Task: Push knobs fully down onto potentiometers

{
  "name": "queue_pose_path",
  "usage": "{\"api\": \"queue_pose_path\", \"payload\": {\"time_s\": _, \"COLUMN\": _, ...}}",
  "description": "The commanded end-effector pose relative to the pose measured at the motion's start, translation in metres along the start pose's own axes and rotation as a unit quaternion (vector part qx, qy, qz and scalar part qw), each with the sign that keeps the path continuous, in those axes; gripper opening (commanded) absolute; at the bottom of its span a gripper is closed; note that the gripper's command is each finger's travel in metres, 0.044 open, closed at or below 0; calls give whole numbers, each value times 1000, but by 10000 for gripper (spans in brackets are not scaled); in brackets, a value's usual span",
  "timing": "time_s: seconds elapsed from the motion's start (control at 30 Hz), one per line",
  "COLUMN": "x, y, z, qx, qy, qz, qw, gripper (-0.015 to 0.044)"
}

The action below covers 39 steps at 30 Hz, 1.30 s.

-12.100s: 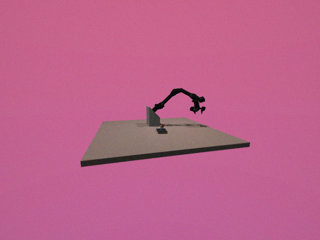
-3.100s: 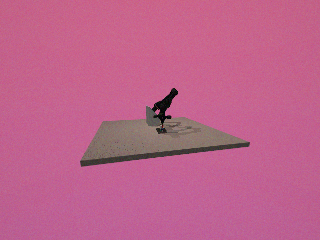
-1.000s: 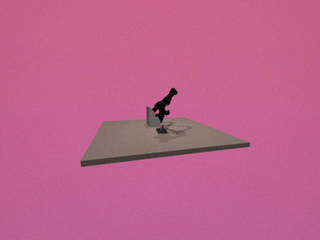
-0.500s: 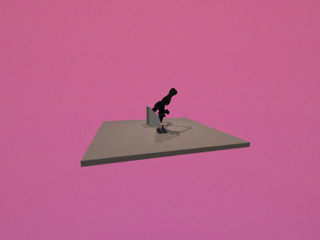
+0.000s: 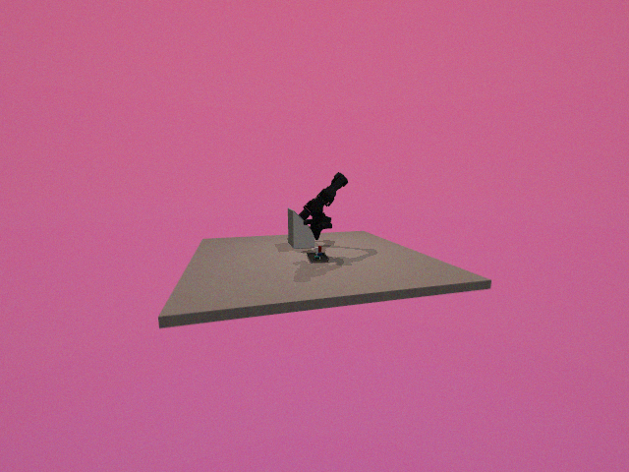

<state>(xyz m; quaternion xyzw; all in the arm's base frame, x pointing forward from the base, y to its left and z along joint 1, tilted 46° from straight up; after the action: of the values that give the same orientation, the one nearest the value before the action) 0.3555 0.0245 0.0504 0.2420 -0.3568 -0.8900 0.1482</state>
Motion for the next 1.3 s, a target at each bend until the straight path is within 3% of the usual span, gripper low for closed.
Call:
{"api": "queue_pose_path", "payload": {"time_s": 0.0, "x": -2, "y": 1, "z": -3, "qx": -3, "qy": 75, "qz": -2, "qw": 997, "gripper": 0}}
{"api": "queue_pose_path", "payload": {"time_s": 0.5, "x": -5, "y": 6, "z": -9, "qx": -8, "qy": 317, "qz": -7, "qw": 948, "gripper": 0}}
{"api": "queue_pose_path", "payload": {"time_s": 1.27, "x": -6, "y": -22, "z": -8, "qx": -9, "qy": 320, "qz": -7, "qw": 947, "gripper": 0}}
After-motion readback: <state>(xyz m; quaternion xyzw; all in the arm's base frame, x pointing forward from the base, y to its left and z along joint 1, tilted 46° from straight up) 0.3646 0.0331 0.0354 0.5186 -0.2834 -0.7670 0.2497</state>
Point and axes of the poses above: the point midway between the two fingers, 35 mm back from their tips, its own y axis back along the fingers, its own x axis across the jaws, z = x × y, the point moved 9 cm from there along y, back along the fingers, and after that the axes turned 6 degrees about y, right-handed, at the moved point
